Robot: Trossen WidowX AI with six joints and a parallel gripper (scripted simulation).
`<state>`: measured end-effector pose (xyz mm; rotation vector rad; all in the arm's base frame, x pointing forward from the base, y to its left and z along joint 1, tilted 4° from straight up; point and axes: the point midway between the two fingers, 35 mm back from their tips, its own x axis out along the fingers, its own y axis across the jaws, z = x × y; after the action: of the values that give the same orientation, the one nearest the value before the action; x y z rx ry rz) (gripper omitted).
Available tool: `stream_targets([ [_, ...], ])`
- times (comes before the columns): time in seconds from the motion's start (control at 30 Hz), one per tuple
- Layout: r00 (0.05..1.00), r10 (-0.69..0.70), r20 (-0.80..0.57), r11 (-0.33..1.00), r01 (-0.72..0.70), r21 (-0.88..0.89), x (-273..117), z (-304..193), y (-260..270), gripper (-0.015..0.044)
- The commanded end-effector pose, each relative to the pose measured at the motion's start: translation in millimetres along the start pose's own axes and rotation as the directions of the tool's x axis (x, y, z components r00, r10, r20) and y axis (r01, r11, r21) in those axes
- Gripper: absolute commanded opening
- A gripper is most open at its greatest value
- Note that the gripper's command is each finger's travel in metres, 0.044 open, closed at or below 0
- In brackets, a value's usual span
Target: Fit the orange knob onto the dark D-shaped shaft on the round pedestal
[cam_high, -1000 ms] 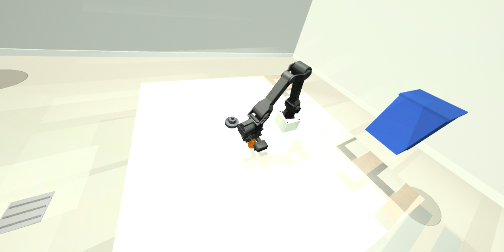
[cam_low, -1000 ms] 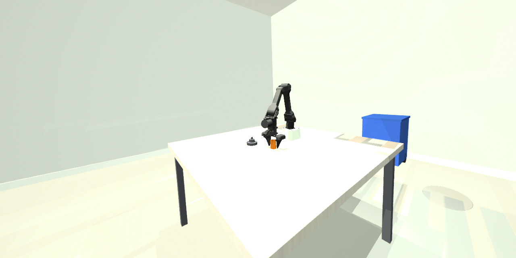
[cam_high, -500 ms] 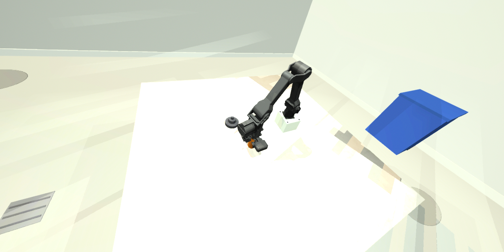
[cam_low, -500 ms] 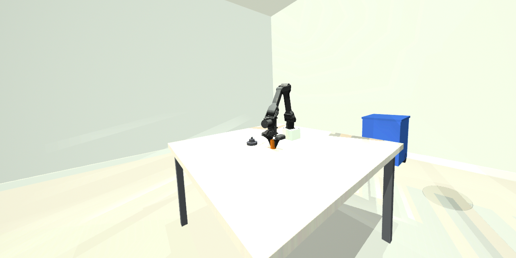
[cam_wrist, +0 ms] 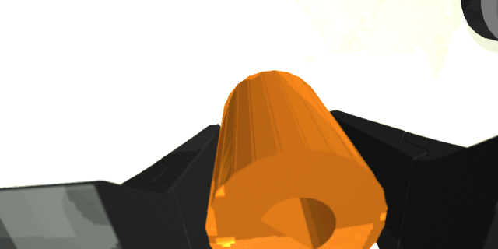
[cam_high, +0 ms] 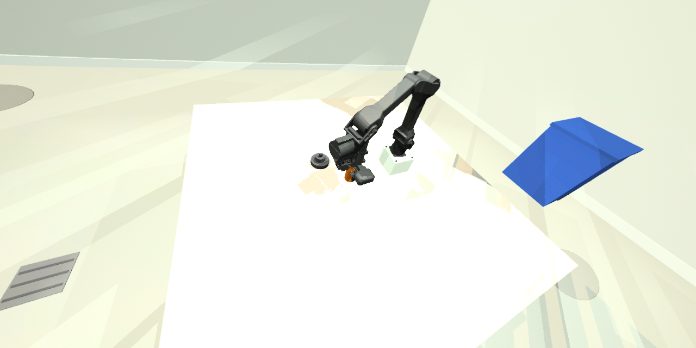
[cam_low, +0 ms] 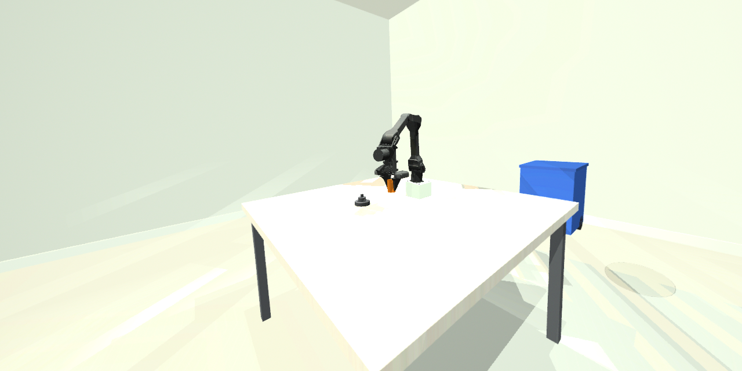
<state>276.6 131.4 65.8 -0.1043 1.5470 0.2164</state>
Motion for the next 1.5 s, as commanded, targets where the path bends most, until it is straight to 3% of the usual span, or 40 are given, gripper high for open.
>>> stream_targets([
  [0.0,1.000,0.005,0.015,1.000,-0.005,-0.006,-32,-2,0,0.0000],
  [0.23,1.000,0.005,0.015,1.000,-0.005,-0.006,-43,-4,-2,0.0000],
  [1.47,1.000,-0.005,0.022,1.000,0.004,0.007,-16,35,-101,0.0000],
])
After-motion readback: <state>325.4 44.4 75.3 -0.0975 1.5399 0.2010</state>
